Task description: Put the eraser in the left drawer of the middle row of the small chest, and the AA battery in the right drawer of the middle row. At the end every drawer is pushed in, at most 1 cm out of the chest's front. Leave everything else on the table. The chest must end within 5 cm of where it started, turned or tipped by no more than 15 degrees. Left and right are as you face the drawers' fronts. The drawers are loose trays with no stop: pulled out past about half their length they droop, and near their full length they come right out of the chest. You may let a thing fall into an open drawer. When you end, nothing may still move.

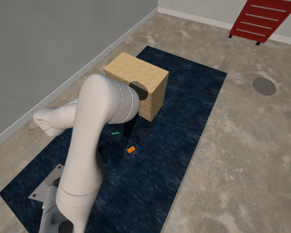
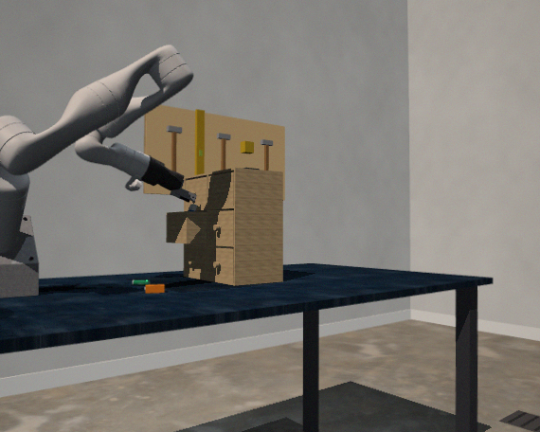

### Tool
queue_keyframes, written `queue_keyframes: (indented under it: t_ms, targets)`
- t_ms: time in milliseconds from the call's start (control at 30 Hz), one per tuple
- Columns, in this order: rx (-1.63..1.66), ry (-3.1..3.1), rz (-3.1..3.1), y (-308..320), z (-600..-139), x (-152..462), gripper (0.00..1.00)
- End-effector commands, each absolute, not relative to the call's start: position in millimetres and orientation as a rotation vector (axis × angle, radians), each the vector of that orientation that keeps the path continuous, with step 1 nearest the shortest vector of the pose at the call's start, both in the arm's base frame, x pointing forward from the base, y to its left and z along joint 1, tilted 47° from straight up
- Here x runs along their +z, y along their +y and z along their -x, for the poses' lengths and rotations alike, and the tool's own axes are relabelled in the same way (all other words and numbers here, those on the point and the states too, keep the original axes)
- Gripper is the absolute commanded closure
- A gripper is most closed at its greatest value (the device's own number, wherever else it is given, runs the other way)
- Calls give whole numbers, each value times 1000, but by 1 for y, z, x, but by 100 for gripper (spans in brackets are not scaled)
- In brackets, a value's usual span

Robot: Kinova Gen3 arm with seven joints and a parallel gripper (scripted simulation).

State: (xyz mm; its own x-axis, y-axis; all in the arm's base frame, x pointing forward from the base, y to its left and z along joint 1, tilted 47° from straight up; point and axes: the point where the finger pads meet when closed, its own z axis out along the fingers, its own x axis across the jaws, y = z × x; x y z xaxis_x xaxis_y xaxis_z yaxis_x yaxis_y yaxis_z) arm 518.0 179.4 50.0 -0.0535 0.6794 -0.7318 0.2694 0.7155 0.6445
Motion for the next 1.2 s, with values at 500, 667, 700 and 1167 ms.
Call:
queue_keyframes:
  t_ms: [500, 667, 700, 1167]
  targets:
    - [398, 1635, -779, 180, -518, 51, 0]
    - [398, 1635, -779, 180, -517, 51, 0]
    - [398, 1635, -779, 180, -516, 51, 0]
    - [398, 1635, -779, 179, -473, 52, 0]
